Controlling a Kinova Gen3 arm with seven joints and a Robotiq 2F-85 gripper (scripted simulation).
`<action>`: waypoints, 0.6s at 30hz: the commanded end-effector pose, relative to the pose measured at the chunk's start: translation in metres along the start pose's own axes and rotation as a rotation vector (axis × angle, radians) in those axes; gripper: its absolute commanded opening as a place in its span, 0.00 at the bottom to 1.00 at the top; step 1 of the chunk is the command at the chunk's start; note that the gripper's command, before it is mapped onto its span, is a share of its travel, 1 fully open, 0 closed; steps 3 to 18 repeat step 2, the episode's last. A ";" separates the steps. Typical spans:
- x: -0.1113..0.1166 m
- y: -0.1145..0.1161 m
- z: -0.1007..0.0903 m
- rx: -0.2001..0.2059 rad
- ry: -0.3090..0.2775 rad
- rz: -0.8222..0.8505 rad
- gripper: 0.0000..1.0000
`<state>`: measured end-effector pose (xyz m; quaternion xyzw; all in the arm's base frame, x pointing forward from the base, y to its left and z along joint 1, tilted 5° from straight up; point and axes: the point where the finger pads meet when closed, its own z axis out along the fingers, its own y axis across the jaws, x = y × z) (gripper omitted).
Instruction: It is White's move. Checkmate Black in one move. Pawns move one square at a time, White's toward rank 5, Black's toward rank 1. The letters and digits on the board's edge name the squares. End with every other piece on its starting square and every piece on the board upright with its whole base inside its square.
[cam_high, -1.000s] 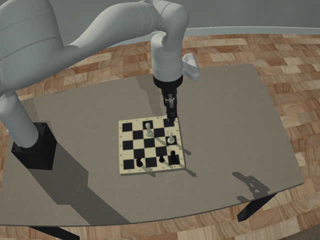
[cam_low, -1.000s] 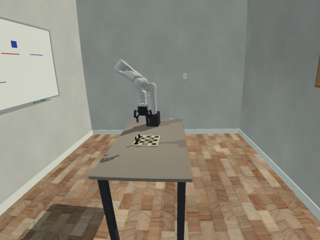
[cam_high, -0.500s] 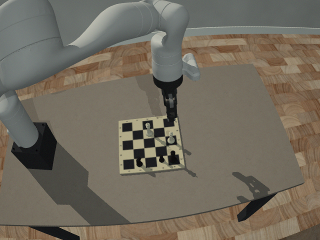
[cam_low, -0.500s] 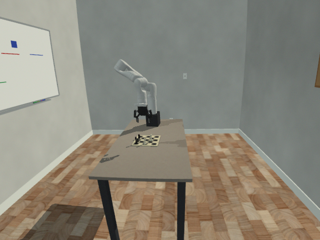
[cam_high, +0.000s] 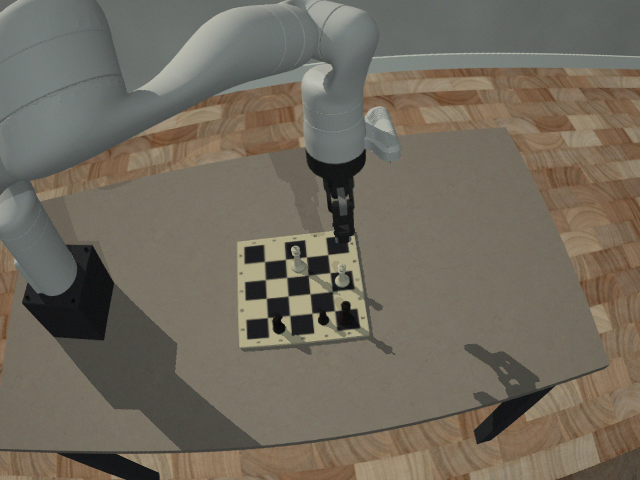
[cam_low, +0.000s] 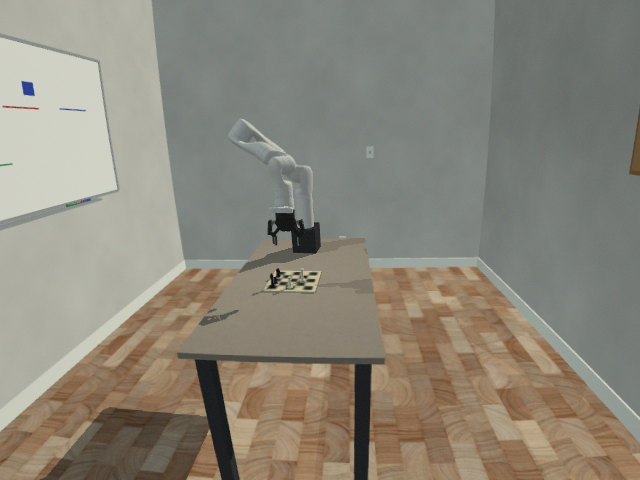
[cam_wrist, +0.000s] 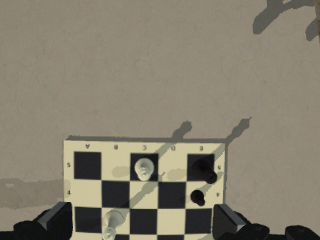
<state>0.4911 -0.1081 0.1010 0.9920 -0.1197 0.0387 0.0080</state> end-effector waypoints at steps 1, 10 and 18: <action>0.000 0.000 -0.001 0.000 0.002 0.000 1.00; 0.000 0.000 -0.001 0.000 0.002 0.000 1.00; 0.000 0.000 -0.001 0.000 0.002 0.000 1.00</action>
